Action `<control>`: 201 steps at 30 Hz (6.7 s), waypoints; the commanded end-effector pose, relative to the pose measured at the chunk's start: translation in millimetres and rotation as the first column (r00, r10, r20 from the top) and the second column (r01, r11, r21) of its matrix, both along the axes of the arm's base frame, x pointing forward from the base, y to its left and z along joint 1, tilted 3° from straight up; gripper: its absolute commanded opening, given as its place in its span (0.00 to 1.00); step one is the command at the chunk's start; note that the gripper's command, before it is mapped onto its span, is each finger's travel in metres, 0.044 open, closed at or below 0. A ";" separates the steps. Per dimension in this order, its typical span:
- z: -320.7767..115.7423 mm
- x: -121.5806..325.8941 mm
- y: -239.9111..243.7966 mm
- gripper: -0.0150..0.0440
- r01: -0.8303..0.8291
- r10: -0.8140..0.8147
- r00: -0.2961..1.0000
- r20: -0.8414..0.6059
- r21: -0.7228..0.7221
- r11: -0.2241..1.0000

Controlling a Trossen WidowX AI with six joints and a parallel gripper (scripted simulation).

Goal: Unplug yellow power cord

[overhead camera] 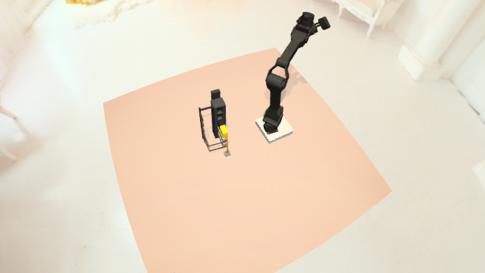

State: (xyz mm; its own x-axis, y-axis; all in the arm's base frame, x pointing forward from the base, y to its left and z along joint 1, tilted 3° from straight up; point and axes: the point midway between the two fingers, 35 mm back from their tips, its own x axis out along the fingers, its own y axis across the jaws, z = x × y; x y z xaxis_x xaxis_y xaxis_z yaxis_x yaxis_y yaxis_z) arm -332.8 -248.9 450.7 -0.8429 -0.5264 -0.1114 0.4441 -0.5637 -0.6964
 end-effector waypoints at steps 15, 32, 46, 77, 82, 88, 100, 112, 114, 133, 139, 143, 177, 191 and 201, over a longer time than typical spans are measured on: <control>-27.6 119.1 -101.5 0.53 -0.397 0.392 0.916 0.089 0.049 0.916; -49.2 318.8 -146.0 0.53 -0.813 0.795 0.581 0.176 0.079 0.577; -70.1 491.3 -96.8 0.53 -0.987 0.954 0.146 0.260 0.105 0.122; -159.9 676.4 191.5 0.53 -0.554 0.617 -0.592 0.519 0.295 -0.779; -183.7 664.0 232.8 0.53 -0.360 0.537 -0.641 0.548 0.403 -0.841; -223.8 642.9 268.3 0.53 -0.010 0.415 -0.667 0.618 0.549 -0.836; -285.3 583.6 311.3 0.53 0.543 0.291 -0.517 0.805 0.571 -0.615; -285.2 585.3 302.6 0.53 0.543 0.291 -0.517 0.805 0.572 -0.615; -285.1 585.5 299.3 0.53 0.543 0.292 -0.517 0.805 0.572 -0.615; -285.1 585.0 271.2 0.53 0.543 0.294 -0.517 0.804 0.573 -0.613; -289.7 585.4 271.2 0.53 0.543 0.294 -0.517 0.804 0.573 -0.613; -295.9 585.8 271.1 0.53 0.543 0.294 -0.517 0.804 0.573 -0.613; -294.3 587.3 296.7 0.25 0.541 0.295 -0.516 0.804 0.573 -0.615; -292.9 584.6 319.2 0.25 0.542 0.292 -0.516 0.805 0.571 -0.616; -295.6 582.9 311.2 0.65 0.543 0.291 -0.517 0.805 0.571 -0.615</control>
